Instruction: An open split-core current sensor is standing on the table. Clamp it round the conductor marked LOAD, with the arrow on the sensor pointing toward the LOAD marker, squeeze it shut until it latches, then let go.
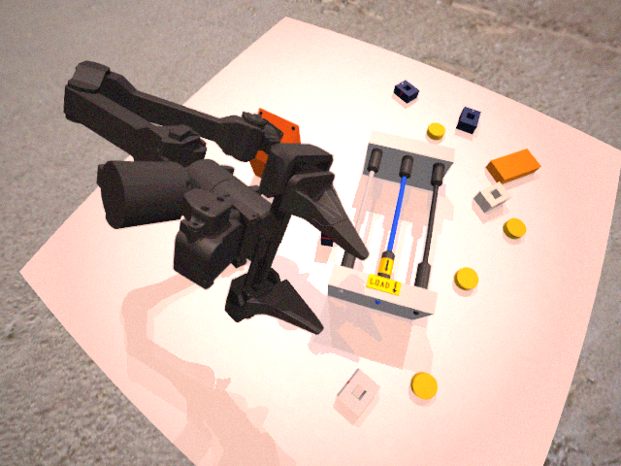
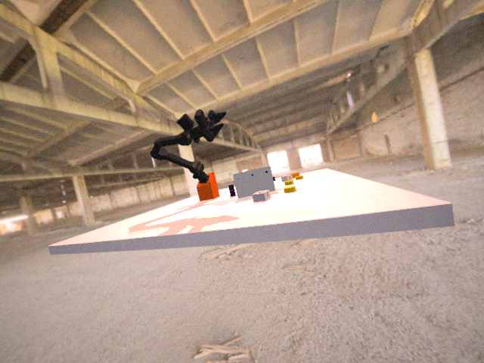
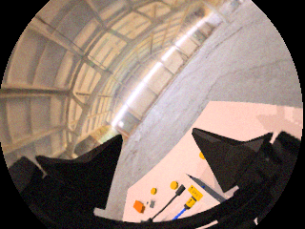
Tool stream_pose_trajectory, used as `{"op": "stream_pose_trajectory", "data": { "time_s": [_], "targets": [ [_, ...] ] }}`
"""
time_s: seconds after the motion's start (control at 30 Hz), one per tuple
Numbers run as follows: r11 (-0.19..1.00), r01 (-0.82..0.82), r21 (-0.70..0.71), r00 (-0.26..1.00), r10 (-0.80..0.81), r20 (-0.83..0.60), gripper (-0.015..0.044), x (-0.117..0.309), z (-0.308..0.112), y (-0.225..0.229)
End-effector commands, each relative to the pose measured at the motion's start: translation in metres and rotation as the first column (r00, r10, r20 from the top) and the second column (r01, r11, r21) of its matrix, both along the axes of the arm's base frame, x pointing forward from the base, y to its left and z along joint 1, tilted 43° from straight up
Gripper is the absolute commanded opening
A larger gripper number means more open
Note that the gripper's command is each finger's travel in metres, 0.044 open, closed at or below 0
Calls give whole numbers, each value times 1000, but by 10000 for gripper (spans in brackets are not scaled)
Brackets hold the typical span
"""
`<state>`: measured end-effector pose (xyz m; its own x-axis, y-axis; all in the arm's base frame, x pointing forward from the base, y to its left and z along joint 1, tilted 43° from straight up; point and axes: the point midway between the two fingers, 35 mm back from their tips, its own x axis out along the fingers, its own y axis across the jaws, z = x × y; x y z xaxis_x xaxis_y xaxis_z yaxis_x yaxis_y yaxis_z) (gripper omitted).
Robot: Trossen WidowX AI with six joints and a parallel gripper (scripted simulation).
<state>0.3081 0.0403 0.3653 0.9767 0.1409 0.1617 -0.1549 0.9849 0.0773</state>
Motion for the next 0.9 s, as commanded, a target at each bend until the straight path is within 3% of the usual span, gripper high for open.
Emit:
{"op": "stream_pose_trajectory", "data": {
  "time_s": [0.0, 0.17, 0.23, 0.37, 0.5, 0.7, 0.87],
  "targets": [
    [990, 122, -77, 988, -128, -82, 440, 7, -35, -33],
    [985, 149, -92, 981, -159, -113, 440, 9, -45, -40],
    [980, 181, -85, 955, -195, -221, 440, 22, -62, -40],
    [947, 279, -161, 804, -322, -500, 440, 44, -117, -36],
    [877, 330, -349, 594, -480, -645, 440, 48, -162, -27],
    [654, 260, -711, 337, -751, -568, 440, 40, -194, -15],
    [616, 240, -751, 318, -780, -538, 440, 39, -195, -13]
  ]
}}
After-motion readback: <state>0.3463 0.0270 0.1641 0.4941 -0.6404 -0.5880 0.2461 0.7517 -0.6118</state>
